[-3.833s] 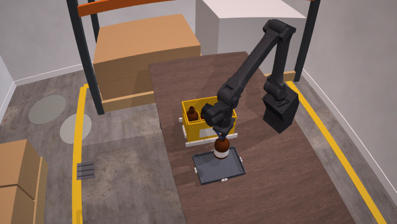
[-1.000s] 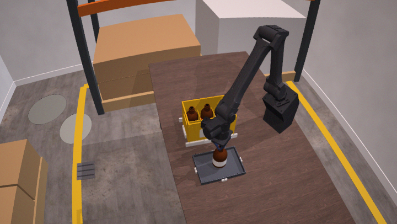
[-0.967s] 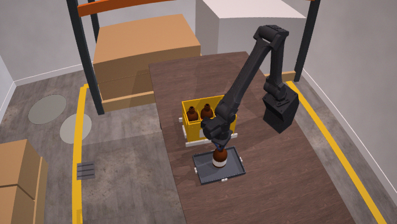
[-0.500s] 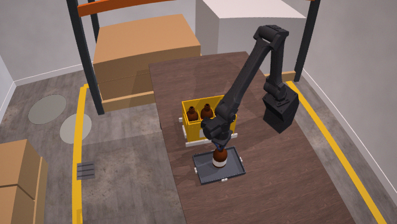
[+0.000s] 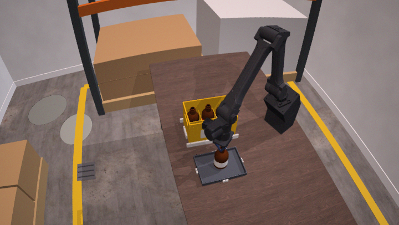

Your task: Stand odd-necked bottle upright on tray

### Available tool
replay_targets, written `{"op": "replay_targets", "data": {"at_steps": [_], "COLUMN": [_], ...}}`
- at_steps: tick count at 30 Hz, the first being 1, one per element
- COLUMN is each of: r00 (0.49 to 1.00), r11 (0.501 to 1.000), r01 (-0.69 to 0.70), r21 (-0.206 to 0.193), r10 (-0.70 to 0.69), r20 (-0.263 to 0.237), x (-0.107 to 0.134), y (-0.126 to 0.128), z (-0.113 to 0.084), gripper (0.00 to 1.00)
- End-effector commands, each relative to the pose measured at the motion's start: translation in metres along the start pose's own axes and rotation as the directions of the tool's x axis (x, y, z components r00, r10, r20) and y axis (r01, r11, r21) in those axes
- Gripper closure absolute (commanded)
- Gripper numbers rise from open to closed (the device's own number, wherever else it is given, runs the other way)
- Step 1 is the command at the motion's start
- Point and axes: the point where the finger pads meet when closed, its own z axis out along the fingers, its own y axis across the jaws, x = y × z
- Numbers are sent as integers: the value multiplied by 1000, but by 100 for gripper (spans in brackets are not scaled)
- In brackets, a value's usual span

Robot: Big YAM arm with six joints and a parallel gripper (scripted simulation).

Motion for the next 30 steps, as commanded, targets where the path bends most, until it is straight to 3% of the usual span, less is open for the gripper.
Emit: {"op": "replay_targets", "data": {"at_steps": [1,30], "r00": [1000,1000], "r11": [1000,1000], "r01": [-2,-1], "r21": [5,2], "r10": [2,1], "r20": [1,2], "x": [-4,-4], "y": [-2,0], "z": [7,7], "gripper": [100,100]}}
